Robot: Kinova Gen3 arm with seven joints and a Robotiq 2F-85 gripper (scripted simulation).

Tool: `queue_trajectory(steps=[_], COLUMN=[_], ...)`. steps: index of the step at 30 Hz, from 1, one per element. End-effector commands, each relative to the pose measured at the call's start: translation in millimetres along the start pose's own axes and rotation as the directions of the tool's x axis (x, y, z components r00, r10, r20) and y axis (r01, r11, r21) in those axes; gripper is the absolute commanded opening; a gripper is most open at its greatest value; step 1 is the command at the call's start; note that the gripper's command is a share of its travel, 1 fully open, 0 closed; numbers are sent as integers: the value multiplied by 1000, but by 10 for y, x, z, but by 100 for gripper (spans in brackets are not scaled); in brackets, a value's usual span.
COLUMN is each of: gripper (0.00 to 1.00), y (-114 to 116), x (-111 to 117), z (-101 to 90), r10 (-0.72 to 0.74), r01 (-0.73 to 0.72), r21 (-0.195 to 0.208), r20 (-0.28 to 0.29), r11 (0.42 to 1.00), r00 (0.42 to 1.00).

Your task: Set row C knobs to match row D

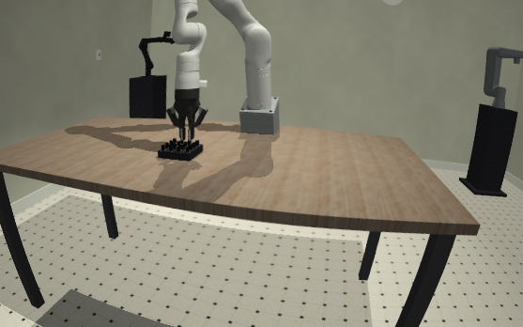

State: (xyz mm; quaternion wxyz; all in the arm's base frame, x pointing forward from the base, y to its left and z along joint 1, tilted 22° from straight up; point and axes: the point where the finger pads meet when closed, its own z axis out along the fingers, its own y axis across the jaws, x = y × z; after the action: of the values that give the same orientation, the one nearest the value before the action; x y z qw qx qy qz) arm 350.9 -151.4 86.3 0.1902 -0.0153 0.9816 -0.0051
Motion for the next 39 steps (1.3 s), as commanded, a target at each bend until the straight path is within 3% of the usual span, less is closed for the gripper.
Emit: queue_trajectory(steps=[1, 14, 39], gripper=[19, 19, 19], y=[-2, -1, -1], x=[-13, -10, -10], z=[-93, -268, -275], r10=[-3, -3, -3], r01=[3, 3, 3], r21=[-3, -4, -4], r20=[3, 3, 2], r11=[1000, 1000, 1000], r00=[1000, 1000, 1000])
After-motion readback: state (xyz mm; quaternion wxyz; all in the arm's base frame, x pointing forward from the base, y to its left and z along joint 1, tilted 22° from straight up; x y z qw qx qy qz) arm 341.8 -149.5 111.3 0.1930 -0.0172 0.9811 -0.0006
